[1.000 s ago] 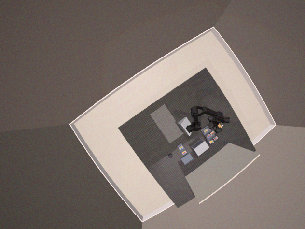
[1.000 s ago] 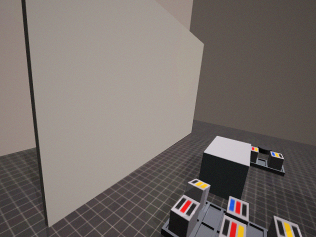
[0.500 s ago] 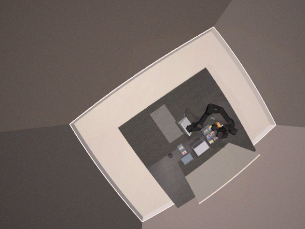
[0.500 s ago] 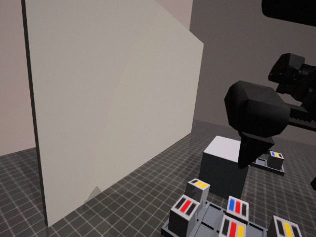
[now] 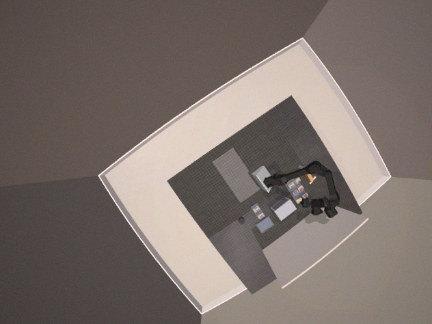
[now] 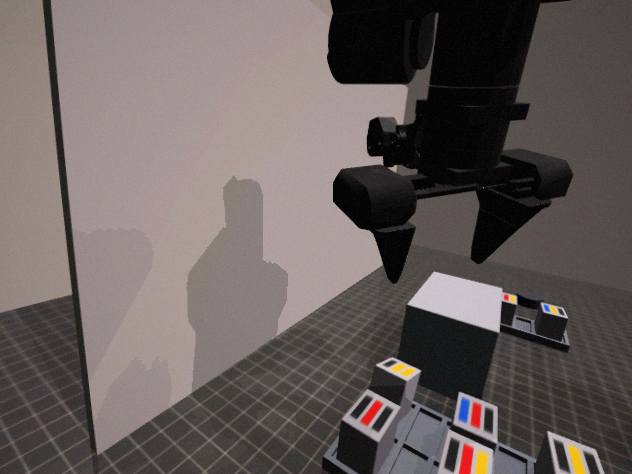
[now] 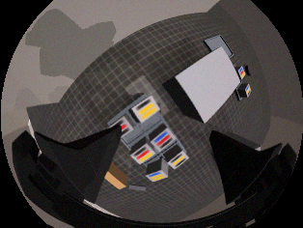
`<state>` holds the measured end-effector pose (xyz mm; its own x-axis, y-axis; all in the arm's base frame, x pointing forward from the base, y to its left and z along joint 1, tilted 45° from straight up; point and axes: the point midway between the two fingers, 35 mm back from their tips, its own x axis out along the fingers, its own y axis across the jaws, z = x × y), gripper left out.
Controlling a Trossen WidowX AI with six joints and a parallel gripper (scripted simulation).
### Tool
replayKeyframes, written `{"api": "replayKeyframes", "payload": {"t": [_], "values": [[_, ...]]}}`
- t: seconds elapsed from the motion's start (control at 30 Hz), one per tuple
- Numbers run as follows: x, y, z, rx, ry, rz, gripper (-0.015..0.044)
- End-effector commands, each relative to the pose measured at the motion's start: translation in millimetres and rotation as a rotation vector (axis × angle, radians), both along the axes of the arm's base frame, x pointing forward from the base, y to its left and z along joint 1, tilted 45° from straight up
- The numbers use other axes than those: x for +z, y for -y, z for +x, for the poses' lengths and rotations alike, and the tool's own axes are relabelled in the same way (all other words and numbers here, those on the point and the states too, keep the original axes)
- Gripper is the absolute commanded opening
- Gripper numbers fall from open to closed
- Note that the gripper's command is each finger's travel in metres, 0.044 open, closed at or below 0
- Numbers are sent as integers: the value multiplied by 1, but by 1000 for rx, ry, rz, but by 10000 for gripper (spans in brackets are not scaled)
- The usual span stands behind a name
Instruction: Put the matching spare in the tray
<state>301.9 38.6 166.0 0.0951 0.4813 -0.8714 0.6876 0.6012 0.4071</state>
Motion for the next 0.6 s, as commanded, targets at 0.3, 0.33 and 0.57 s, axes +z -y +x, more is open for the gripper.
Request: {"api": "replayKeyframes", "payload": {"t": [0.3, 0.33, 0.57], "values": [[-69, 115, 59, 525, 321, 178, 440], [-75, 122, 60, 550, 351, 188, 440], [-85, 137, 62, 595, 408, 206, 440]]}}
